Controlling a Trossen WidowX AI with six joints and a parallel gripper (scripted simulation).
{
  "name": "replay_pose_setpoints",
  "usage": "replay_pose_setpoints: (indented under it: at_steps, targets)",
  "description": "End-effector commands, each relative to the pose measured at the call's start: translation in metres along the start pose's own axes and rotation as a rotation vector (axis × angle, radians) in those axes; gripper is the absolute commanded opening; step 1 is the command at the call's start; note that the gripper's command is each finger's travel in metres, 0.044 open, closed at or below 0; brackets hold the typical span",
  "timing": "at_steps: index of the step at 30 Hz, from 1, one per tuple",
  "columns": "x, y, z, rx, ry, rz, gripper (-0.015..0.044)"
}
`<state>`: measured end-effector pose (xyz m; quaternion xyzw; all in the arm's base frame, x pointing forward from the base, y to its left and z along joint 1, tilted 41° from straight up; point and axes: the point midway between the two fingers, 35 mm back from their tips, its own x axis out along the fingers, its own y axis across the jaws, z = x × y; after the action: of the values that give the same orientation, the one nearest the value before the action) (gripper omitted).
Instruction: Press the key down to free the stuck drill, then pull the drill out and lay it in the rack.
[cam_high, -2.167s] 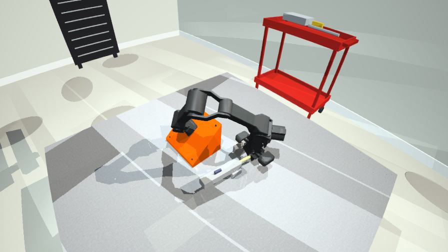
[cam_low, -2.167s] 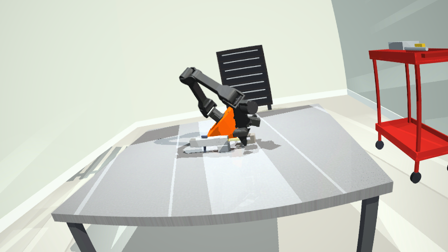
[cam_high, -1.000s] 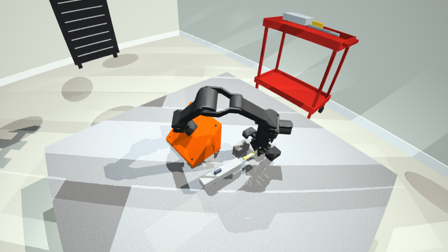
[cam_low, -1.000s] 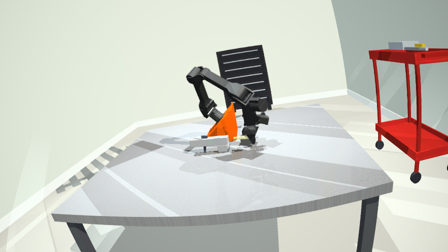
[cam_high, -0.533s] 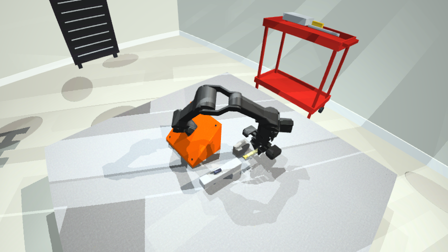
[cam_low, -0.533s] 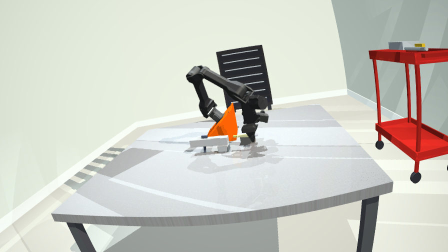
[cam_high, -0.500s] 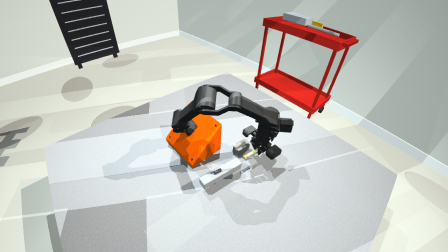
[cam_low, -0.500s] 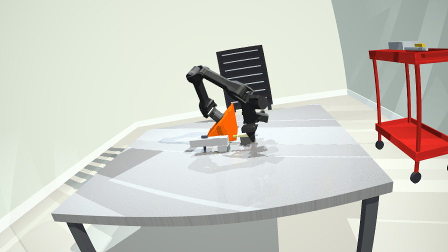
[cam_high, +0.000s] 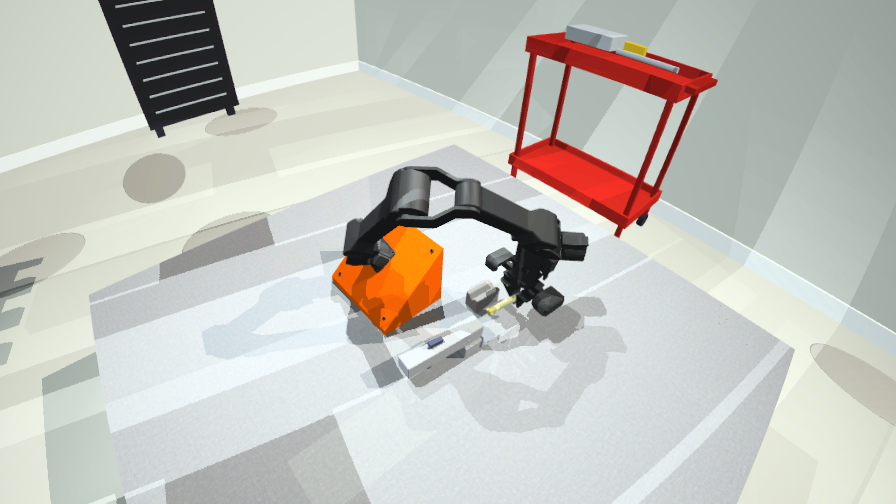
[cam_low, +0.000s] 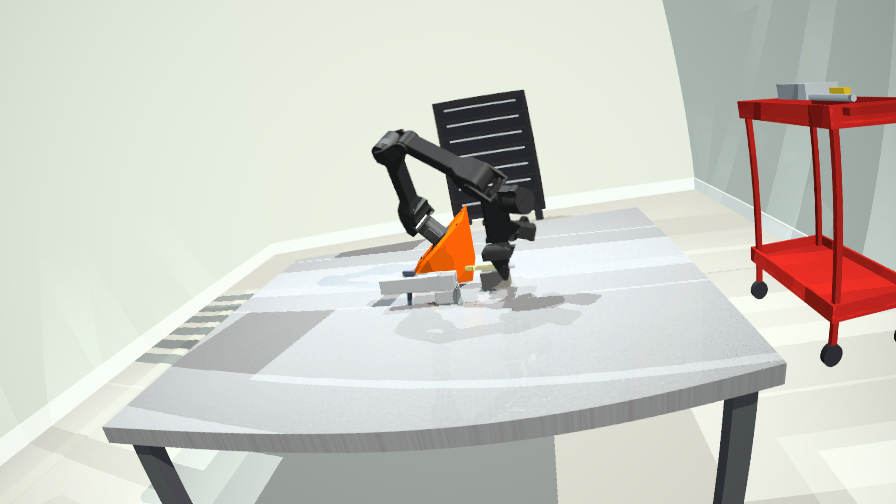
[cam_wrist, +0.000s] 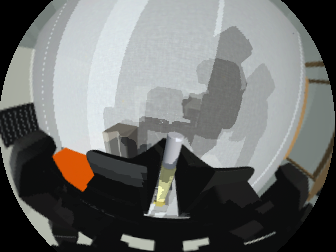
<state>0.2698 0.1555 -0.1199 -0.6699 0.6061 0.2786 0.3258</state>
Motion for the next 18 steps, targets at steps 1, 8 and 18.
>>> replay_pose_setpoints:
  at_steps: [1,8,18]
  targets:
    - [-0.003,0.0,0.0,0.005,-0.001,0.002,0.0]
    - [-0.008,0.0,0.0,0.005,-0.001,0.002,0.0]
    - [-0.014,0.0,0.0,0.005,-0.001,0.002,0.0]
